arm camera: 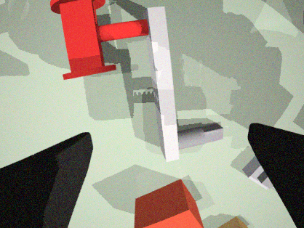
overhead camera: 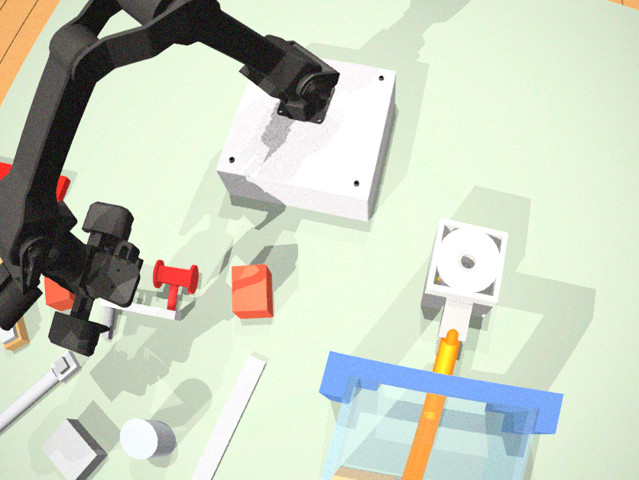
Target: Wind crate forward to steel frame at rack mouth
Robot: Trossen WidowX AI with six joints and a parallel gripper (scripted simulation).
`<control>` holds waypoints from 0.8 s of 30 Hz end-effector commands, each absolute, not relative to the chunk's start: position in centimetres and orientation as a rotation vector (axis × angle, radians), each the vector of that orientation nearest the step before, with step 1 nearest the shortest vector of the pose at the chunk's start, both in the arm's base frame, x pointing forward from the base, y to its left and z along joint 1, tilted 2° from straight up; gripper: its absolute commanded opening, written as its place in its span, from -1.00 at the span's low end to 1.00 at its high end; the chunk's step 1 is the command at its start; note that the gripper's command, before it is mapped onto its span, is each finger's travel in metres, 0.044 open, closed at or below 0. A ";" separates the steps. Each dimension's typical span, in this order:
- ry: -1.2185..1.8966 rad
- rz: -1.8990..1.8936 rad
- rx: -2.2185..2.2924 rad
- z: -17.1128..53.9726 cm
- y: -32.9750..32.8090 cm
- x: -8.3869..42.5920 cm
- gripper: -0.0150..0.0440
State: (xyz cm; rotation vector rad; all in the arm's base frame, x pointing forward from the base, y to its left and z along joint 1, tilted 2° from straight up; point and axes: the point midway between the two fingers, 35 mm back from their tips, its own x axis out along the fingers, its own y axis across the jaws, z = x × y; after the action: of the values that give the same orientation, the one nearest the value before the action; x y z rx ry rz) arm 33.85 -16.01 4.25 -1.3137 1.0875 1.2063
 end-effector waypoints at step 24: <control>1.075 1.288 -1.357 -1.8 -14.6 34.2 1.00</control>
State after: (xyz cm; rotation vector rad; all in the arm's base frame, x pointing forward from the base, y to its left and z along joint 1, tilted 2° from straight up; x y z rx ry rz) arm 34.34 -14.65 -1.26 -1.3583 1.0714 1.2822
